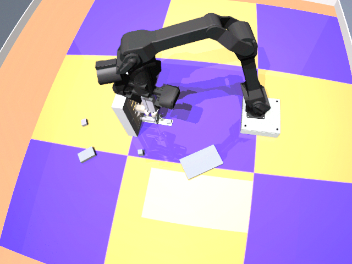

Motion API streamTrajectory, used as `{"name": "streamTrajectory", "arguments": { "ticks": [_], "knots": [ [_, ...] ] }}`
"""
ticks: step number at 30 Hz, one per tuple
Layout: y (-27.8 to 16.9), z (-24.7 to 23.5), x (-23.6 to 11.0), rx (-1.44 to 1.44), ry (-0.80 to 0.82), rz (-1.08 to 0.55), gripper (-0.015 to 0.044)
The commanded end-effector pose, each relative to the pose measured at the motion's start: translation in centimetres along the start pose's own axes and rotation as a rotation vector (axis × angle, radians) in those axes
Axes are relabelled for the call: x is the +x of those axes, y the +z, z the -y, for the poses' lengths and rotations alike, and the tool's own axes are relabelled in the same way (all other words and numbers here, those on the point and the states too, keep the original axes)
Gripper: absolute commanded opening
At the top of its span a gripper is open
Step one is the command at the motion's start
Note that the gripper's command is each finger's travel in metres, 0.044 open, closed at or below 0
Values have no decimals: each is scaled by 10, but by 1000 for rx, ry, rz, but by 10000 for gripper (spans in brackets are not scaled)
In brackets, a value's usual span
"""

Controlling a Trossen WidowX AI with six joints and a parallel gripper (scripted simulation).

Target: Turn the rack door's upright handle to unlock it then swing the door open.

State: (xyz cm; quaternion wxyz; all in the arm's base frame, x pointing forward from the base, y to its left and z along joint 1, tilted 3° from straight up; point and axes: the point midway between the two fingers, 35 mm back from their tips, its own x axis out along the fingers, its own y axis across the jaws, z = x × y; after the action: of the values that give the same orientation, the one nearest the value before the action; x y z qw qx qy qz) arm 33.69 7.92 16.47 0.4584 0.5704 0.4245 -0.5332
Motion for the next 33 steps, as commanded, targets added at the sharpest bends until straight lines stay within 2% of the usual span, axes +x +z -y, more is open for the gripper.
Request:
{"name": "streamTrajectory", "arguments": {
  "ticks": [1, 33],
  "knots": [
    [3, -2, 1, 28, 3, 5, 295],
    [3, -2, 1, 28, 3, 5, 82]
  ]
}}
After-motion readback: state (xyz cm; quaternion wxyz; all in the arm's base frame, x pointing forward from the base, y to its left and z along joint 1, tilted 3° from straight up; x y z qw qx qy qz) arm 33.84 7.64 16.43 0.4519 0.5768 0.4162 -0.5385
